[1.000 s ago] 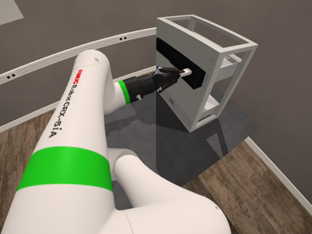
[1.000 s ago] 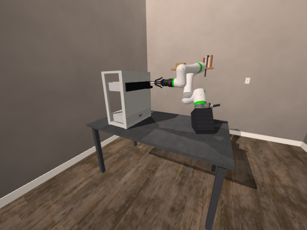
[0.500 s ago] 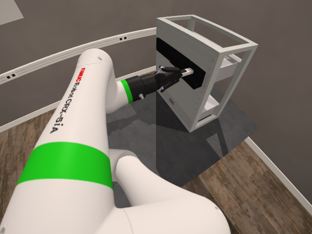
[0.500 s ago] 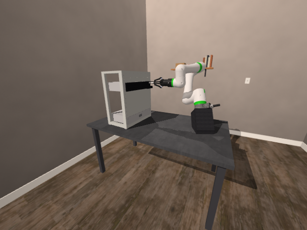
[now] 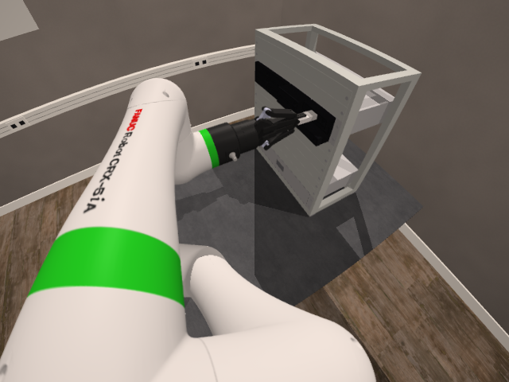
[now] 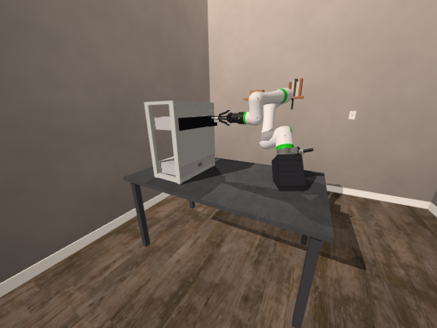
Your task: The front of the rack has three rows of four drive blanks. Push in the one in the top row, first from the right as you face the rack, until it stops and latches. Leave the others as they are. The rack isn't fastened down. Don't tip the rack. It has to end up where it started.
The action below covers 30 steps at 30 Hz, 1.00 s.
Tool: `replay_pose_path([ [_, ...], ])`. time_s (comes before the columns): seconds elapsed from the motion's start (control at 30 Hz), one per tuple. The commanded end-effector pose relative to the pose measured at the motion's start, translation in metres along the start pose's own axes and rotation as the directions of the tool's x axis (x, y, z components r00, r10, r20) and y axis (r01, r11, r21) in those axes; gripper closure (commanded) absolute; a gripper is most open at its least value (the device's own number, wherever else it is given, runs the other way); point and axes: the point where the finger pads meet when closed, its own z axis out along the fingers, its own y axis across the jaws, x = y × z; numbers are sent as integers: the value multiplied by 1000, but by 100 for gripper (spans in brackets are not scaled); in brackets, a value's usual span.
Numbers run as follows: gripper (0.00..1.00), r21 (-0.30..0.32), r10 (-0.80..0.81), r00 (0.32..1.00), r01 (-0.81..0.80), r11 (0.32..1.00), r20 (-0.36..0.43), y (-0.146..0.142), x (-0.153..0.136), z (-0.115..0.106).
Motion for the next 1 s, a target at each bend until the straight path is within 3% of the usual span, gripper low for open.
replay_pose_path([
  [0.0,90,-1,1,1000,-1,1000,0,1,0,4],
  [0.97,90,-1,1,1000,-1,1000,0,1,0,7],
])
